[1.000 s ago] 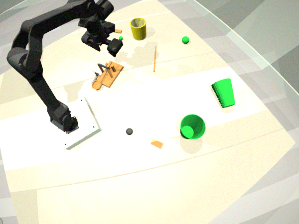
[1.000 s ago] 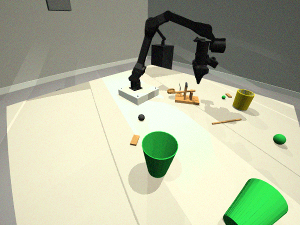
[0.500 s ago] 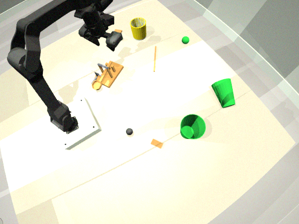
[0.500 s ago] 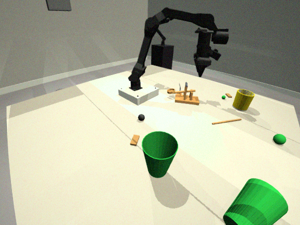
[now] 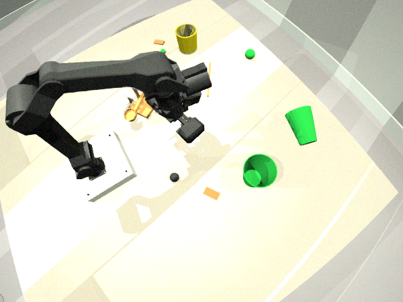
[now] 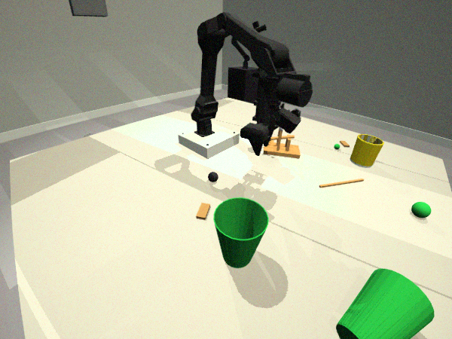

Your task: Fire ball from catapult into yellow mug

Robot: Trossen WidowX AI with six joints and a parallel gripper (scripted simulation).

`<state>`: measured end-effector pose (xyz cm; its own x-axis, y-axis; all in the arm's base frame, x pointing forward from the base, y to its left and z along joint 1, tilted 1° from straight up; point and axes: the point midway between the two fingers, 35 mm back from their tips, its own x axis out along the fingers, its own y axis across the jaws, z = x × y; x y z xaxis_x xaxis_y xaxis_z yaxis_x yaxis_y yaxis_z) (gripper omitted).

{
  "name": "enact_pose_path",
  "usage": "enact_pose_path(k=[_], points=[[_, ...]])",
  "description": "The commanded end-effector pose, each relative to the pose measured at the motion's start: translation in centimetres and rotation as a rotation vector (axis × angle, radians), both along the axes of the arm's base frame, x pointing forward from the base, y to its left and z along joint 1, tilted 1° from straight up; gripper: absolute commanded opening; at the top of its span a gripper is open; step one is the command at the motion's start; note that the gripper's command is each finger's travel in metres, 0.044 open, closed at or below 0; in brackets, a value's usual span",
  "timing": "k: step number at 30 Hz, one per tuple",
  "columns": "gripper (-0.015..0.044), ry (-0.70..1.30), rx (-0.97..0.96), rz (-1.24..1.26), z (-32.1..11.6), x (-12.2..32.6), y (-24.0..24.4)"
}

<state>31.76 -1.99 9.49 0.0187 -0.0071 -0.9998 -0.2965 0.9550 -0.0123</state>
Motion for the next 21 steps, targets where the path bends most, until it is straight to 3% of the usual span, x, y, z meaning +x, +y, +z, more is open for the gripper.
enact_pose_path(k=[1, 7, 21], points=[[0.0300, 0.005, -0.008, -0.096, -1.9, -3.2, -5.9], [0.0300, 0.011, -0.013, -0.205, -4.0, -8.0, -11.3], [0.0300, 0.011, -0.014, -0.208, -5.5, -8.3, -11.9]])
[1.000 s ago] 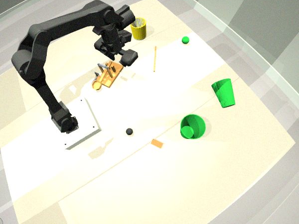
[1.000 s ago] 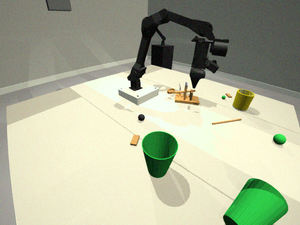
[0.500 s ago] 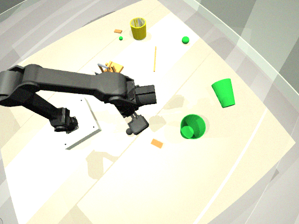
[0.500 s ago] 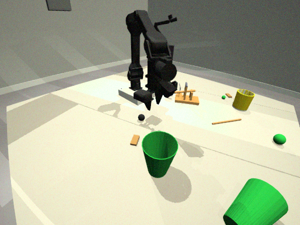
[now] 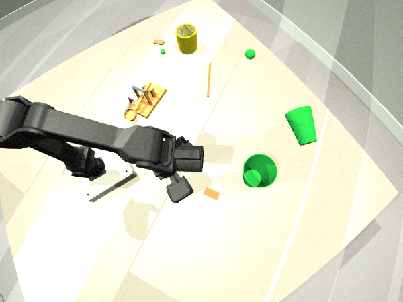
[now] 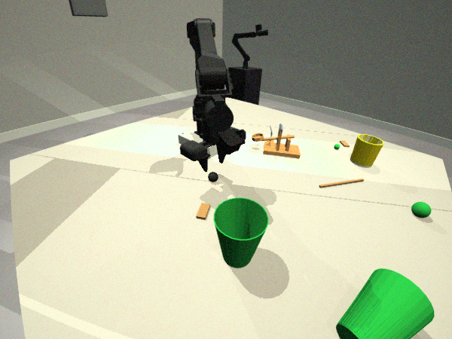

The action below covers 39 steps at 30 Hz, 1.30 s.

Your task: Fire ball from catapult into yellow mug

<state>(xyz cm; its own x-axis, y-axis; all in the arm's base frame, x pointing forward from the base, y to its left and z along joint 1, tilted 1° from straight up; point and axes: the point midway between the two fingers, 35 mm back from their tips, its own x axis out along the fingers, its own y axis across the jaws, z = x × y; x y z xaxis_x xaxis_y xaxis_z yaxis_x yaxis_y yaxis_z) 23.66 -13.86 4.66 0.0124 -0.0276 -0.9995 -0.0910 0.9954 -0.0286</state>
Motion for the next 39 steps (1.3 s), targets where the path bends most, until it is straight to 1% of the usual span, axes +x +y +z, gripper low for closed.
enact_pose_path(k=[1, 27, 33, 39], points=[[0.0300, 0.008, 0.004, 0.002, -0.7, -0.2, 0.0], [0.0300, 0.009, 0.004, 0.002, -4.6, -0.3, -0.1], [0.0142, 0.009, 0.004, 0.002, -4.6, -0.3, -0.1], [0.0102, 0.009, 0.004, 0.002, -4.6, -0.3, -0.1]])
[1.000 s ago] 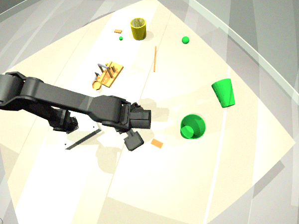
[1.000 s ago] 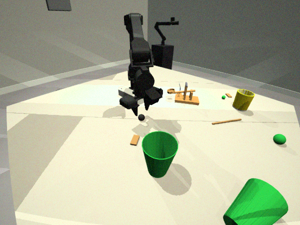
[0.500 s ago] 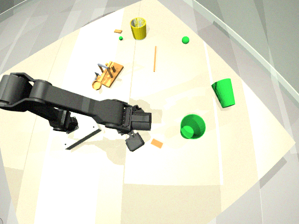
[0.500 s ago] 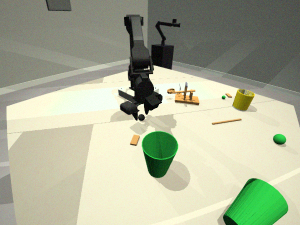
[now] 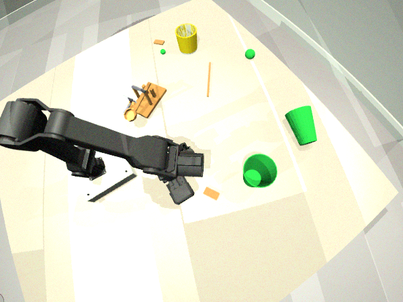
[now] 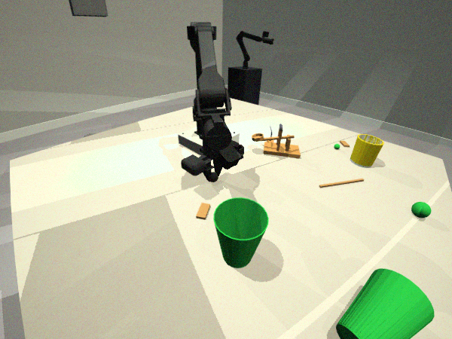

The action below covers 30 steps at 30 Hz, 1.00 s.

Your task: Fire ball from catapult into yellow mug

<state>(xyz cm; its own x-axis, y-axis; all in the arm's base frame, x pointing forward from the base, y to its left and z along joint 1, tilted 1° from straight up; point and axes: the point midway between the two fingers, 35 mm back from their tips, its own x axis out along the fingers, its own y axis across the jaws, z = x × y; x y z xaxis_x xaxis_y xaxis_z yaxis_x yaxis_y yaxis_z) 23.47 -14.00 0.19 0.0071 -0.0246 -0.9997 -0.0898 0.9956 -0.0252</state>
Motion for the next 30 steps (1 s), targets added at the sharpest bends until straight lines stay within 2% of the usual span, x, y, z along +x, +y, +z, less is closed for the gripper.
enact_pose_path(k=[1, 4, 25, 30], points=[[0.0076, 0.003, 0.001, 0.003, -0.1, -0.1, 0.0], [0.0000, -0.005, -0.016, -0.023, 0.6, 0.3, -0.5], [0.0000, 0.002, 0.000, 0.002, 12.2, 0.6, -0.6], [0.0000, 0.002, 0.001, 0.003, 12.6, 0.5, -0.5]])
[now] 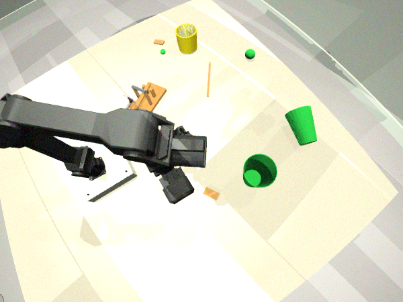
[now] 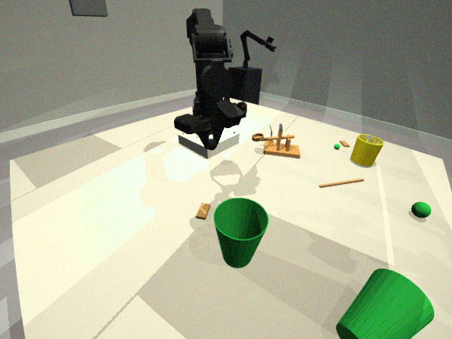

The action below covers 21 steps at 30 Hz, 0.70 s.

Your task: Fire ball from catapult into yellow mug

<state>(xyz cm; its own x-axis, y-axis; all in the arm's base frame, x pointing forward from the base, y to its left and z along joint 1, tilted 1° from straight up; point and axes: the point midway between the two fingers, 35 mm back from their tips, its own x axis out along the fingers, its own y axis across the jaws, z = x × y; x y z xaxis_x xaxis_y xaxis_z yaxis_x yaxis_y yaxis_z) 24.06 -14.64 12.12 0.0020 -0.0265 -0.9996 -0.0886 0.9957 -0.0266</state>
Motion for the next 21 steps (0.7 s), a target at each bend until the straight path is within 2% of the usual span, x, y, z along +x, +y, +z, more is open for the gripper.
enact_pose_path(k=[1, 21], points=[[0.0000, -0.003, 0.003, 0.005, 0.6, -0.1, 0.1], [0.0000, 0.074, 0.055, 0.142, -0.7, 2.0, 8.8]])
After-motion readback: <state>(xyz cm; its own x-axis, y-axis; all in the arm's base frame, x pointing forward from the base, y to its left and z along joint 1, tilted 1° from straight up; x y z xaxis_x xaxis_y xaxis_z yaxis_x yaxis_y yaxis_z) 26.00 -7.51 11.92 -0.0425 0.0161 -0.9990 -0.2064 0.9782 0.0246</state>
